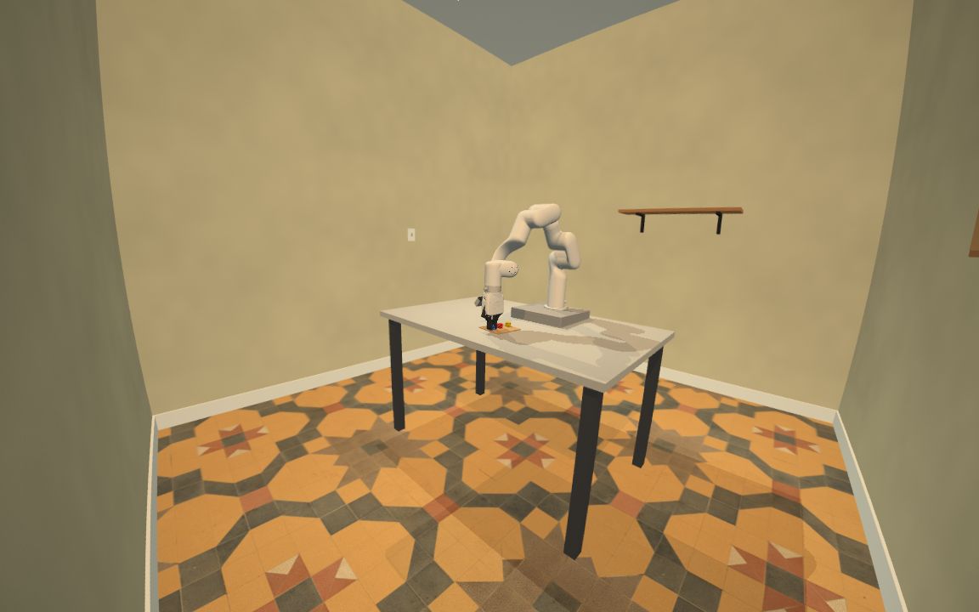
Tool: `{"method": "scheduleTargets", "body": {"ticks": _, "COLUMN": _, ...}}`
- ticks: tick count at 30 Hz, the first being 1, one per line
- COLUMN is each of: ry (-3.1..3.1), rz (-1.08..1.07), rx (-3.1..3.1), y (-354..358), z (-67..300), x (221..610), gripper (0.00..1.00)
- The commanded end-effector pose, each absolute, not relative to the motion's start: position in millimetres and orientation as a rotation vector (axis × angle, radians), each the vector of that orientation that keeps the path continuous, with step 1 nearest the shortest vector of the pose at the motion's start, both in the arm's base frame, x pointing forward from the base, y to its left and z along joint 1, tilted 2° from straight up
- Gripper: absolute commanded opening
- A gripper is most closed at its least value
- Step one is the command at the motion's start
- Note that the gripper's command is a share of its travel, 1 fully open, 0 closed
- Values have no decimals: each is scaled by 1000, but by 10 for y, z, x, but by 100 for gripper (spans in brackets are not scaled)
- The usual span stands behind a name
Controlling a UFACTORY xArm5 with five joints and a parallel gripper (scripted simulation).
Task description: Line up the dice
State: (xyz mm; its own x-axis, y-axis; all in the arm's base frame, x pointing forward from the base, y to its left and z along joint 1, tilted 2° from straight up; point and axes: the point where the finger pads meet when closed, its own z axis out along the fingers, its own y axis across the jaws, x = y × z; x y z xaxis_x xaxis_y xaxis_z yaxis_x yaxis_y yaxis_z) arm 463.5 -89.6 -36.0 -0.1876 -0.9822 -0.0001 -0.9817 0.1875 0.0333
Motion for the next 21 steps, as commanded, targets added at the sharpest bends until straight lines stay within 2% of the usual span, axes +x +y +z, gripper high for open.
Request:
{"method": "scheduleTargets", "body": {"ticks": 1, "ry": -2406, "rz": -36, "rx": 1990, "y": -899, "z": -347, "x": 4649, "gripper": 15}}
{"method": "scheduleTargets", "body": {"ticks": 9, "ry": -2406, "rz": -36, "rx": 1990, "y": -899, "z": -347, "x": 4649, "gripper": 15}}
{"method": "scheduleTargets", "body": {"ticks": 10, "ry": -2406, "rz": -36, "rx": 1990, "y": -899, "z": -347, "x": 4649, "gripper": 19}}
{"method": "scheduleTargets", "body": {"ticks": 14, "ry": -2406, "rz": -36, "rx": 1990, "y": -899, "z": -347, "x": 4649, "gripper": 19}}
{"method": "scheduleTargets", "body": {"ticks": 15, "ry": -2406, "rz": -36, "rx": 1990, "y": -899, "z": -347, "x": 4649, "gripper": 23}}
{"method": "scheduleTargets", "body": {"ticks": 17, "ry": -2406, "rz": -36, "rx": 1990, "y": -899, "z": -347, "x": 4649, "gripper": 23}}
{"method": "scheduleTargets", "body": {"ticks": 18, "ry": -2406, "rz": -36, "rx": 1990, "y": -899, "z": -347, "x": 4649, "gripper": 28}}
{"method": "scheduleTargets", "body": {"ticks": 20, "ry": -2406, "rz": -36, "rx": 1990, "y": -899, "z": -347, "x": 4649, "gripper": 28}}
{"method": "scheduleTargets", "body": {"ticks": 21, "ry": -2406, "rz": -36, "rx": 1990, "y": -899, "z": -347, "x": 4649, "gripper": 32}}
